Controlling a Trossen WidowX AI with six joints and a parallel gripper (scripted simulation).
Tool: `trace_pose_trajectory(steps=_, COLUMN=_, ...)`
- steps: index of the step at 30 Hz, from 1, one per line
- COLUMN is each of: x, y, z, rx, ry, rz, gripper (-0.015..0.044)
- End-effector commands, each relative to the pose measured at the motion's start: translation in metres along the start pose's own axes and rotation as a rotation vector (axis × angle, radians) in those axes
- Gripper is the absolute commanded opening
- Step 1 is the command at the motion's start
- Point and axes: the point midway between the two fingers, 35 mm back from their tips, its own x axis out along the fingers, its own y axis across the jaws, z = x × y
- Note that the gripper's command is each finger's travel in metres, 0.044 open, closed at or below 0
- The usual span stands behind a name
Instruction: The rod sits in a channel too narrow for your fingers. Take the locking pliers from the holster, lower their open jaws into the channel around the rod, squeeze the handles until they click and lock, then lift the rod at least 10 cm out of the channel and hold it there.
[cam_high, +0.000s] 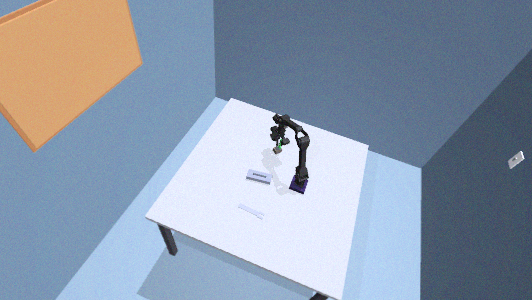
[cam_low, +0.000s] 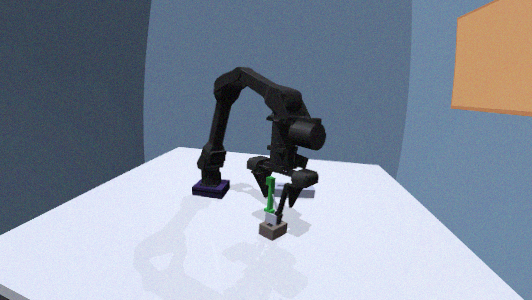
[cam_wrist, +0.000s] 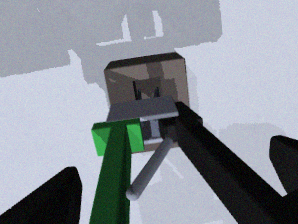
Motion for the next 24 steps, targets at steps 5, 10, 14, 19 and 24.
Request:
trace_pose_trajectory(steps=5, x=0.0005, y=-0.0001, z=-0.0004, rx=-0.005, ry=0.002, rz=0.0, gripper=0.0387)
trace_pose_trajectory(steps=10, x=0.0005, y=-0.0001, z=-0.0004, rx=-0.005, ry=0.002, rz=0.0, gripper=0.038)
trace_pose_trajectory(steps=14, x=0.0005, y=-0.0001, z=-0.0004, rx=-0.005, ry=0.002, rz=0.0, gripper=0.0375)
trace_pose_trajectory(steps=19, x=0.0005, y=-0.0001, z=-0.0004, rx=-0.005, ry=0.002, rz=0.0, gripper=0.0368)
trace_pose_trajectory(steps=24, x=0.0005, y=-0.0001, z=-0.0004, rx=-0.005, ry=0.002, rz=0.0, gripper=0.0361)
